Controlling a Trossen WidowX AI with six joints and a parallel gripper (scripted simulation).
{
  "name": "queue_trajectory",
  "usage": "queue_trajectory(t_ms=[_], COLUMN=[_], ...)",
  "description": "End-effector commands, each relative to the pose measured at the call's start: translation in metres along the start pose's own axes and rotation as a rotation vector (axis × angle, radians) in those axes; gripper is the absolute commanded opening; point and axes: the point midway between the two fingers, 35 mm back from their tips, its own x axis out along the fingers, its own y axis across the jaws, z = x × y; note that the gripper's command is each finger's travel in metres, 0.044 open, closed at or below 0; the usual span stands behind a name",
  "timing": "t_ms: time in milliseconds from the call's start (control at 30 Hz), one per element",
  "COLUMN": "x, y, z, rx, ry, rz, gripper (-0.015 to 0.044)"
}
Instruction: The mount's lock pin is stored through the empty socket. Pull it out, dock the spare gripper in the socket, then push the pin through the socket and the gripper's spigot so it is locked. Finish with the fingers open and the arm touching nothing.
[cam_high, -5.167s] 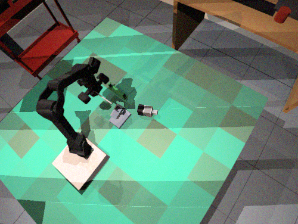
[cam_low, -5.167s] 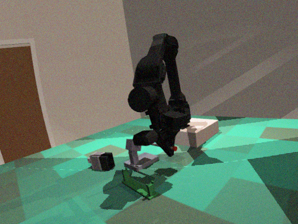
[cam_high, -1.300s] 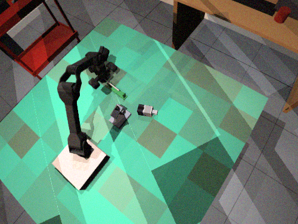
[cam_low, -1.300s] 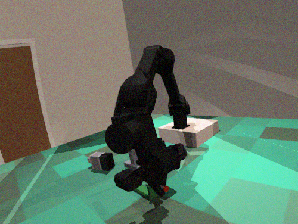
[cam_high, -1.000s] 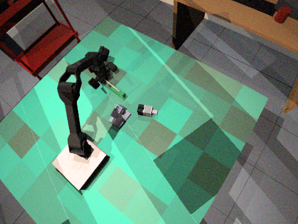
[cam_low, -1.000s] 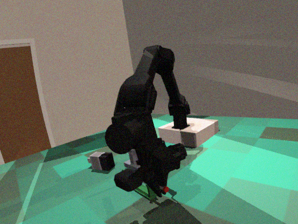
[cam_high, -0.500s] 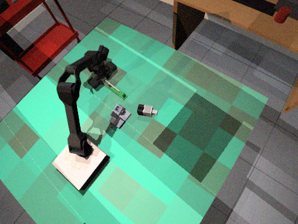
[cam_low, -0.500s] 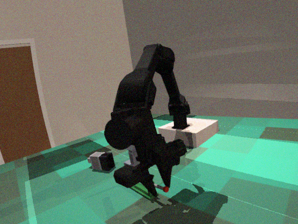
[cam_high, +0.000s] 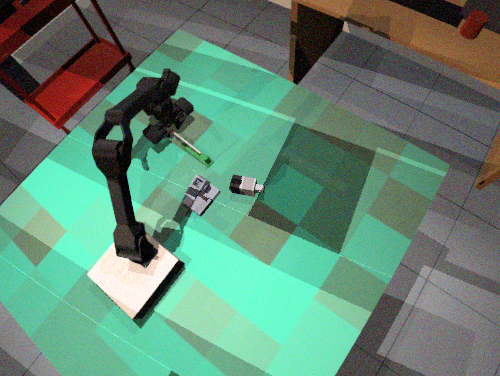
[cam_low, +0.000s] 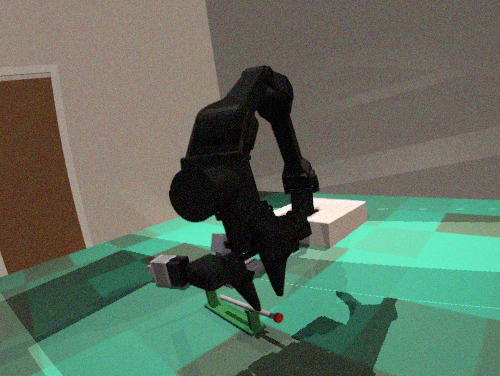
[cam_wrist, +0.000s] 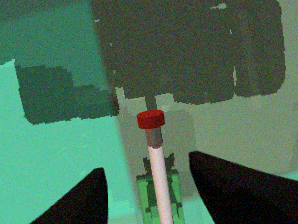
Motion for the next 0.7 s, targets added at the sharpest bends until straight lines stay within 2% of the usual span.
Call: queue_trajectory(t_ms=[0,333,500,567,667], x=[-0.011,-0.032,-0.023,-0.032,-0.072], y=[0.000,0.003,0.002,0.001,-0.001], z=[0.002,0.004,0.003,-0.004,-0.034], rx=[0.000,0.003,0.003,0.001,-0.010], ry=[0.000,0.003,0.004,0.008,0.029], rz=[0.000,0.005,0.006,-0.002,-0.034], gripper=[0.0200,0.0200,0.0331,0.0279,0.0200])
